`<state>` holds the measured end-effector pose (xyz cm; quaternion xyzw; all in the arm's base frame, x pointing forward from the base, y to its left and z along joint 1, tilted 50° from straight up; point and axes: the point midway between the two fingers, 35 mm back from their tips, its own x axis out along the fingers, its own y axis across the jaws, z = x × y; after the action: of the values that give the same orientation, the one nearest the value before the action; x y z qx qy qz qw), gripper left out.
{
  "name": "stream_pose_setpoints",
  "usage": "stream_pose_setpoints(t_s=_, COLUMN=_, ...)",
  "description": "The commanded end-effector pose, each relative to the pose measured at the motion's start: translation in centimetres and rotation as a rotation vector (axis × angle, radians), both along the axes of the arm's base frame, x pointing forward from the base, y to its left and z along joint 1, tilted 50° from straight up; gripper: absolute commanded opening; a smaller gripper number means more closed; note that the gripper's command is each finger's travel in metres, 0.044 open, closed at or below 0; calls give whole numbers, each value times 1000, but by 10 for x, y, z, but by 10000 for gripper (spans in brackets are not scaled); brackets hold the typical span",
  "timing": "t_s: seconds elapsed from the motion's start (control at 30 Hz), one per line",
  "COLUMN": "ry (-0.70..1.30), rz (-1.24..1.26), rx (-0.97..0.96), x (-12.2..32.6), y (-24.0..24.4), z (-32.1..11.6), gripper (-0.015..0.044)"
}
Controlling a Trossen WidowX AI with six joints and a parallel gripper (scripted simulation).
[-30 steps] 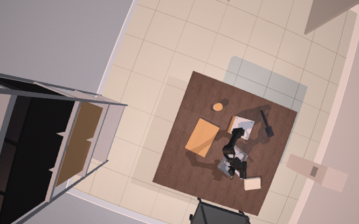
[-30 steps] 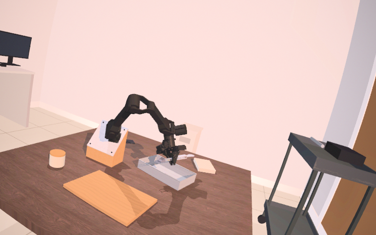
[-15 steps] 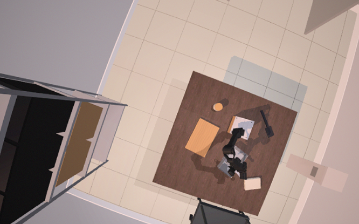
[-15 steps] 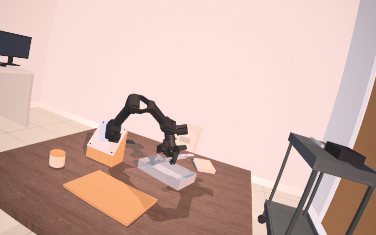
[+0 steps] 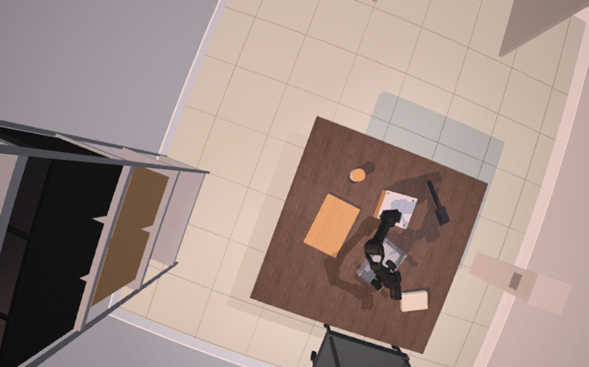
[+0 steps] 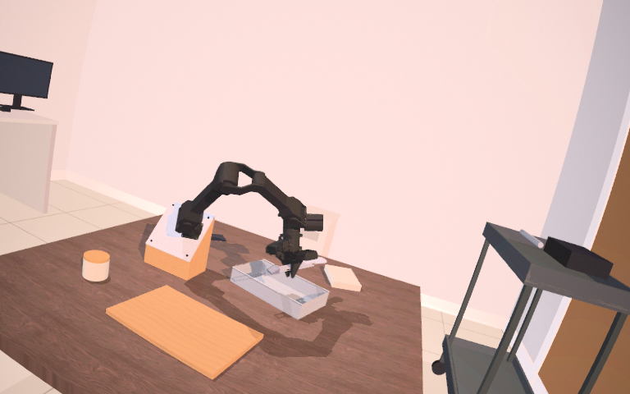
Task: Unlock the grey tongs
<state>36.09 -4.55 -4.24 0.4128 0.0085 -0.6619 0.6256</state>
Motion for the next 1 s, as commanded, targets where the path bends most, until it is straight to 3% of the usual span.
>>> stream_pose_setpoints(t_s=0.0, ry=26, rz=-47, rx=36, x=0, y=-1, z=1, gripper=-150)
stream_pose_setpoints(t_s=0.43, ry=121, rz=-200, rx=120, x=-6, y=-2, z=9, gripper=-150)
stream_pose_setpoints(t_s=0.73, ry=132, rz=-186, rx=116, x=-6, y=-4, z=11, gripper=-150)
stream_pose_setpoints(t_s=0.97, ry=248, rz=-97, rx=119, x=-7, y=-19, z=37, gripper=-150)
